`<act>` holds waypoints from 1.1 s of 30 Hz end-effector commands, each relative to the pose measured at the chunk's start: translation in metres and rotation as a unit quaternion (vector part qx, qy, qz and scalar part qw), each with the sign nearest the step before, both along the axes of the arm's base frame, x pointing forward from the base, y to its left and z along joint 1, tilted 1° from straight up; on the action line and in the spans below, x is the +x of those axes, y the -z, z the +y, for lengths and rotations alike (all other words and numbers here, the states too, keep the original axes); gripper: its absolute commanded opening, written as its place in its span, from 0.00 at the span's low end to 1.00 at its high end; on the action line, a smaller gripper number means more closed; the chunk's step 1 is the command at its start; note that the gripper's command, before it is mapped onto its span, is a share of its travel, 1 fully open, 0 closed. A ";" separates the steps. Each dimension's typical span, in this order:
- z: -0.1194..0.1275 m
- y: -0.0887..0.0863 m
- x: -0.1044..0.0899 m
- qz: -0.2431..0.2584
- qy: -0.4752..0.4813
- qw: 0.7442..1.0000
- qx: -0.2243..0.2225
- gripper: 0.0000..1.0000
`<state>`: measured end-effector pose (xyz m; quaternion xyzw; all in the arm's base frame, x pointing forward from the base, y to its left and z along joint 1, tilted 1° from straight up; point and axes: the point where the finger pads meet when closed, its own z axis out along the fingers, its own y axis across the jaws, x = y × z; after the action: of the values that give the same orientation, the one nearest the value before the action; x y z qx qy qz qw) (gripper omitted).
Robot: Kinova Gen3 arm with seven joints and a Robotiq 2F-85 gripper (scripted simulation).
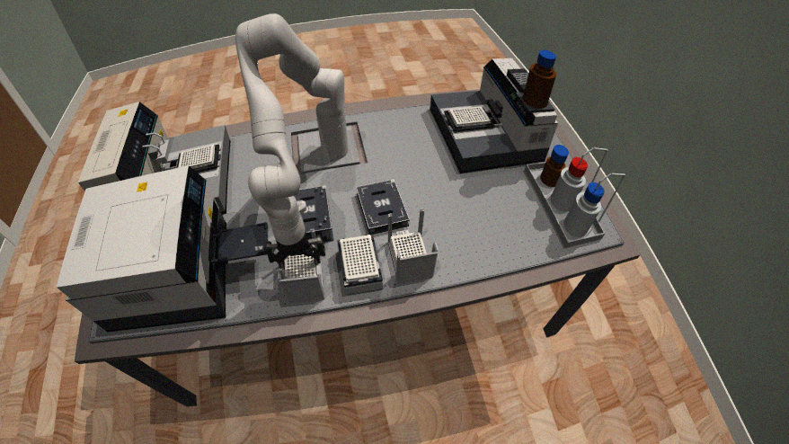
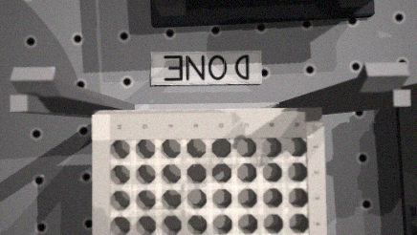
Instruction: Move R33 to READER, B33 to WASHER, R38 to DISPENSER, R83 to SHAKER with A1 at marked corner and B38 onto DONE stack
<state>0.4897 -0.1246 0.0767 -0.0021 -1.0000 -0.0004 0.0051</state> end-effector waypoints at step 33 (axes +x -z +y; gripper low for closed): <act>-0.001 0.023 -0.001 0.001 -0.001 1.000 -0.003 0.94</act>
<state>0.4895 -0.1246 0.0573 -0.0021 -1.0000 -0.0002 0.0051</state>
